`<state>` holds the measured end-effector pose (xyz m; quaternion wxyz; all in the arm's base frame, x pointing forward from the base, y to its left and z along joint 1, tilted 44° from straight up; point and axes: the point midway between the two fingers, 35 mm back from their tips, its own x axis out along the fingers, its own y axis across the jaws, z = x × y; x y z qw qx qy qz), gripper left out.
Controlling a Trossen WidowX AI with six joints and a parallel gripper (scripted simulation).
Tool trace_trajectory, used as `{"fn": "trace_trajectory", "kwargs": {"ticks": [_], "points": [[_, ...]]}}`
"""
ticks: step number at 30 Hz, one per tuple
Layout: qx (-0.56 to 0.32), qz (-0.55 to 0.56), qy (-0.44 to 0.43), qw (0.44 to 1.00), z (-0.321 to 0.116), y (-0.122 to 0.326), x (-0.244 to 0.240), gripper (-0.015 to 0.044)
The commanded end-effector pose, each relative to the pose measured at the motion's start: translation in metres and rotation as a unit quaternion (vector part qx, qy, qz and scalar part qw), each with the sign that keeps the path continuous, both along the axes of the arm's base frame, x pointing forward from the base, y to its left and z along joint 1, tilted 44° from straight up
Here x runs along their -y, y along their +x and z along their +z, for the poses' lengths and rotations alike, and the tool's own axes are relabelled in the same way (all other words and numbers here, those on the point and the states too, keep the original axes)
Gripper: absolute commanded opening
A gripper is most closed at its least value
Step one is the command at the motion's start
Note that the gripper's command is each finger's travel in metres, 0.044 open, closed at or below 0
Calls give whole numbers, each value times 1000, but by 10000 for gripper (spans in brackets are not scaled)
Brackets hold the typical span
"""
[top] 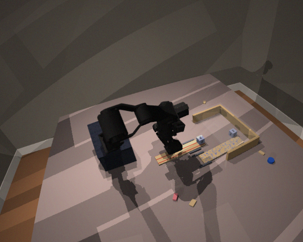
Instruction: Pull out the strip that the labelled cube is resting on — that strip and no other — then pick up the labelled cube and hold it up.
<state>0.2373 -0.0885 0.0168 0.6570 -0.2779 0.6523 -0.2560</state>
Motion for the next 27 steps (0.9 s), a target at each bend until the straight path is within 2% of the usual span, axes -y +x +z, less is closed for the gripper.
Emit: {"fn": "trace_trajectory", "kwargs": {"ticks": [1,5,27], "points": [[2,-2,0,1000,1,15,-1,341],[3,-2,0,1000,3,31,-3,440],[5,-2,1,1000,11,124,-13,440]]}}
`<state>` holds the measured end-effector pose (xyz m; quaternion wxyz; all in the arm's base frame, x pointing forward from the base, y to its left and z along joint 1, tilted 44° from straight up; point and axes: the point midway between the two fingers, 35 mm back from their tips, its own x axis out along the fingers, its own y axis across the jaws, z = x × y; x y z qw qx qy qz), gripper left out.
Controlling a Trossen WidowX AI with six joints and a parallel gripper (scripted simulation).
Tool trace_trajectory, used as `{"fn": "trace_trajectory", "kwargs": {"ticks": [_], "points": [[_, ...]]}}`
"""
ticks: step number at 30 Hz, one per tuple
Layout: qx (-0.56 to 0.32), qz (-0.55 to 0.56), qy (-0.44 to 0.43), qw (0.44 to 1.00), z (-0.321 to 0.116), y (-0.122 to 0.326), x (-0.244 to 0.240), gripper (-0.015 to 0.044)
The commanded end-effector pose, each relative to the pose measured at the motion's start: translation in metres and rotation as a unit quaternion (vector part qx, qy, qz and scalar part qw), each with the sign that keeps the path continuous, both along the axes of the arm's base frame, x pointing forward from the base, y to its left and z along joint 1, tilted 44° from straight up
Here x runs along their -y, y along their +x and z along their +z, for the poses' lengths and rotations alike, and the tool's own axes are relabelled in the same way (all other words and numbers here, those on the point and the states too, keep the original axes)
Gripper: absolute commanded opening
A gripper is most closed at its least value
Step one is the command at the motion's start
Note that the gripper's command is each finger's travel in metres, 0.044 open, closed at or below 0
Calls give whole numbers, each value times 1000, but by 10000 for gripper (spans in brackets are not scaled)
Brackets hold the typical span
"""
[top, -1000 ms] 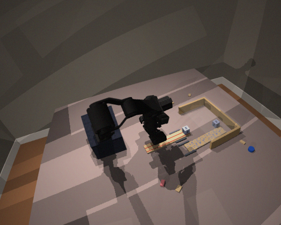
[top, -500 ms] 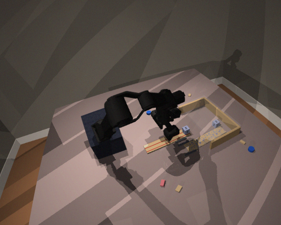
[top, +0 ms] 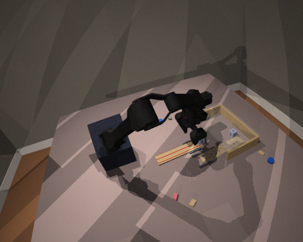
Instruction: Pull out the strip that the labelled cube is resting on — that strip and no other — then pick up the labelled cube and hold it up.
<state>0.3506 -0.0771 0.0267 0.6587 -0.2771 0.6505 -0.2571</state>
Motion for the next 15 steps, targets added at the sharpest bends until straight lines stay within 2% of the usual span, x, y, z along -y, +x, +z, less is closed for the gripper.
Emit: {"fn": "trace_trajectory", "kwargs": {"ticks": [1,11,15], "points": [[3,-2,1,1000,1,14,-2,440],[4,-2,1,1000,4,55,-7,440],[4,-2,1,1000,2,55,-4,335]]}}
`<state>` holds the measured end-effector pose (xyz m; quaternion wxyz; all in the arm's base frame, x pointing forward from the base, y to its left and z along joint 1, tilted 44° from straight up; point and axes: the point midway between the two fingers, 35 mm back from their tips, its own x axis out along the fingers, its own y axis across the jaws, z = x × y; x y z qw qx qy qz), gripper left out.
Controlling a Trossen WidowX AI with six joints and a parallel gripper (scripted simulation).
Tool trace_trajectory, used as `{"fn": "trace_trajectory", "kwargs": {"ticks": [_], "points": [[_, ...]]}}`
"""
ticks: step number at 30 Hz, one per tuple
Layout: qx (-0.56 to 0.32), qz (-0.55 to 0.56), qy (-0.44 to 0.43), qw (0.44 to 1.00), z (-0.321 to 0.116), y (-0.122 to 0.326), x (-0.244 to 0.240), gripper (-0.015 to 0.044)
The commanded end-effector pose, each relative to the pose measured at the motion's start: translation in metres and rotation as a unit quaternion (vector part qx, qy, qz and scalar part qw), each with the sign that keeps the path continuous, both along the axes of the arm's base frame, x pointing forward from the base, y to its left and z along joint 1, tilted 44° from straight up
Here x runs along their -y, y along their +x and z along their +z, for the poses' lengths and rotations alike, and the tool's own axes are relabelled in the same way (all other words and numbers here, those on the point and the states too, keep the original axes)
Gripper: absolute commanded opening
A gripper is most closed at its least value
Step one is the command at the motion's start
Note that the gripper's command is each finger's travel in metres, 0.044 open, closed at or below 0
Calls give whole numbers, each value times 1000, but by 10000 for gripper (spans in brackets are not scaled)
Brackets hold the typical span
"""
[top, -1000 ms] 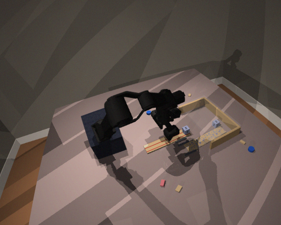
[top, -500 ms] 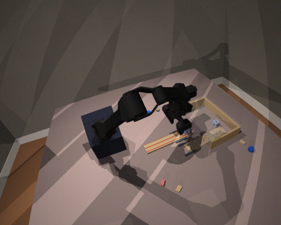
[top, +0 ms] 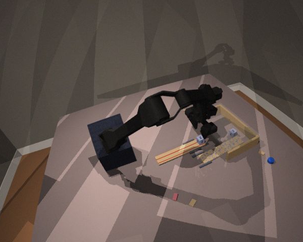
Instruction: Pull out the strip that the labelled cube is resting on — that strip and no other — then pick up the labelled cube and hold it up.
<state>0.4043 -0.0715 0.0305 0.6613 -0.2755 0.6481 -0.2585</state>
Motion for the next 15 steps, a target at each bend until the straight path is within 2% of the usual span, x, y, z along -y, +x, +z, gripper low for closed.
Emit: {"fn": "trace_trajectory", "kwargs": {"ticks": [1,3,4,15], "points": [[0,-2,1,1000,-3,2,2,309],[0,-2,1,1000,-6,2,5,256],[0,-2,1,1000,-7,2,6,250],[0,-2,1,1000,-20,3,18,250]]}}
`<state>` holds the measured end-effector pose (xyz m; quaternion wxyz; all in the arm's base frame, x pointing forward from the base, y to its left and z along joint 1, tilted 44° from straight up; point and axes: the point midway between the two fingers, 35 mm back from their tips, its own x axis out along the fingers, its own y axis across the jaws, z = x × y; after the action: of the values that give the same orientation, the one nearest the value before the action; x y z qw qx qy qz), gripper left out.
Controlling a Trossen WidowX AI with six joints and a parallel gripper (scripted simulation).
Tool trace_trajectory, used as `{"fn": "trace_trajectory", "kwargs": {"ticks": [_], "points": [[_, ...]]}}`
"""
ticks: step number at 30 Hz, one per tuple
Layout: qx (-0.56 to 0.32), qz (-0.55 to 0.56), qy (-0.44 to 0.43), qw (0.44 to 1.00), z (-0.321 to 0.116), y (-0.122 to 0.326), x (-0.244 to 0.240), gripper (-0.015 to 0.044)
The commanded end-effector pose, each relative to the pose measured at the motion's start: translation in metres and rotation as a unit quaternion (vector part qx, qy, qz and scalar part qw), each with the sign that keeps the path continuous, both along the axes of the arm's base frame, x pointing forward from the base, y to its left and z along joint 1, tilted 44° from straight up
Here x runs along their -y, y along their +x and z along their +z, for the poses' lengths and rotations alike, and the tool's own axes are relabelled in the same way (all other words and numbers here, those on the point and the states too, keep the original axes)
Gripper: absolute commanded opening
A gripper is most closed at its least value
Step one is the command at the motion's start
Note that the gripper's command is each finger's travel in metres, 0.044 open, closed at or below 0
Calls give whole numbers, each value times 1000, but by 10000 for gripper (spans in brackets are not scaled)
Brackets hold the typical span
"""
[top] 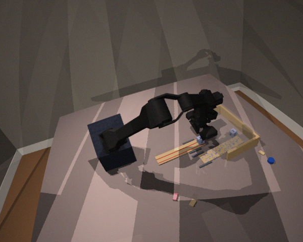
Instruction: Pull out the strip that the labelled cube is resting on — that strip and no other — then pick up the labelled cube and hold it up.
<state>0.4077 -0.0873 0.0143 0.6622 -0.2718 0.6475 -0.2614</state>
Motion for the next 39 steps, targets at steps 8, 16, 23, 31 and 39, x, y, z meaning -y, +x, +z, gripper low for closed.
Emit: {"fn": "trace_trajectory", "kwargs": {"ticks": [8,16,23,31,39], "points": [[-3,2,0,1000,-13,0,12,250],[-3,2,-1,1000,-22,0,20,250],[-1,0,0,1000,-21,0,20,138],[-1,0,0,1000,-20,-1,20,26],[-3,1,1,1000,-9,-29,0,0]]}}
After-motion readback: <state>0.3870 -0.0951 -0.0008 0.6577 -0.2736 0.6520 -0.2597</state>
